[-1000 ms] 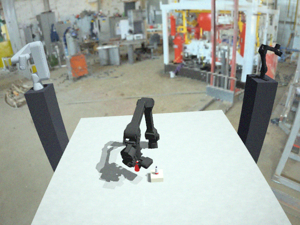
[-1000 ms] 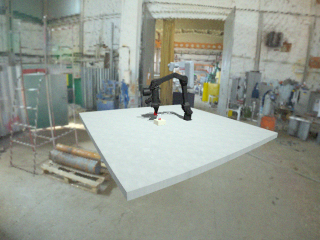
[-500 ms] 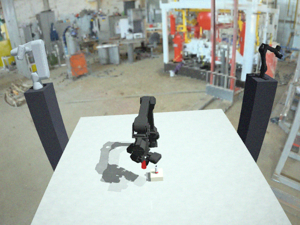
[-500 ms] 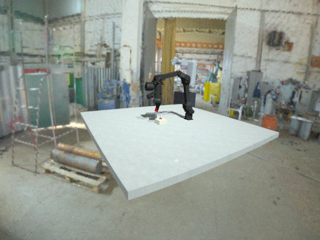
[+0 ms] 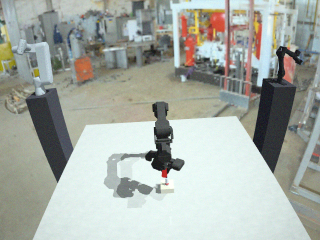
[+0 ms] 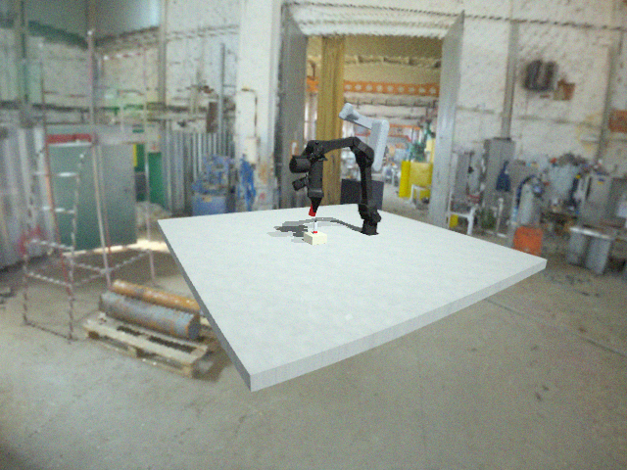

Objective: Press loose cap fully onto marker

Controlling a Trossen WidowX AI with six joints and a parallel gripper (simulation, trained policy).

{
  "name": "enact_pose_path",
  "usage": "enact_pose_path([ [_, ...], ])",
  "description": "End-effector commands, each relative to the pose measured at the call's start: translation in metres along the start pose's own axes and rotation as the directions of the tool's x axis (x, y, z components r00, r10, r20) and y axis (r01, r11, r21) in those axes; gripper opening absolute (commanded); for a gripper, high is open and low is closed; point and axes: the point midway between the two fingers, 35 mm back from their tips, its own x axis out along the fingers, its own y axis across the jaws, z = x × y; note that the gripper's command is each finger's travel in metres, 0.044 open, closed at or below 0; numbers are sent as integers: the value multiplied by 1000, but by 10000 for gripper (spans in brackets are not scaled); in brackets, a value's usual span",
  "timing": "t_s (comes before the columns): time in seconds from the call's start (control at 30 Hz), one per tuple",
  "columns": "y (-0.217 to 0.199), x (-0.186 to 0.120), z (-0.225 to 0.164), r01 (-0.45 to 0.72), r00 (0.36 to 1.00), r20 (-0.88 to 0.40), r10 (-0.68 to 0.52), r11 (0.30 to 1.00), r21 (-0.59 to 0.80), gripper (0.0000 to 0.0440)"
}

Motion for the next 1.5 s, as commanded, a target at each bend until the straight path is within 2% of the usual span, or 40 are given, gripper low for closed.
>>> enact_pose_path([
  [0.0, 8, -3, -5, 2, 1000, -11, -2, 1000, -6, 25],
  [0.37, 10, 0, -11, 21, 999, -42, -22, 1000, -17, 4],
  [0.67, 7, 14, -12, 40, 996, -77, -42, 999, -25, 0],
  [1.4, 4, 70, -15, 42, 988, -142, -57, 993, -106, 2],
  [1.47, 2, 74, -16, 49, 987, -145, -65, 993, -111, 54],
])
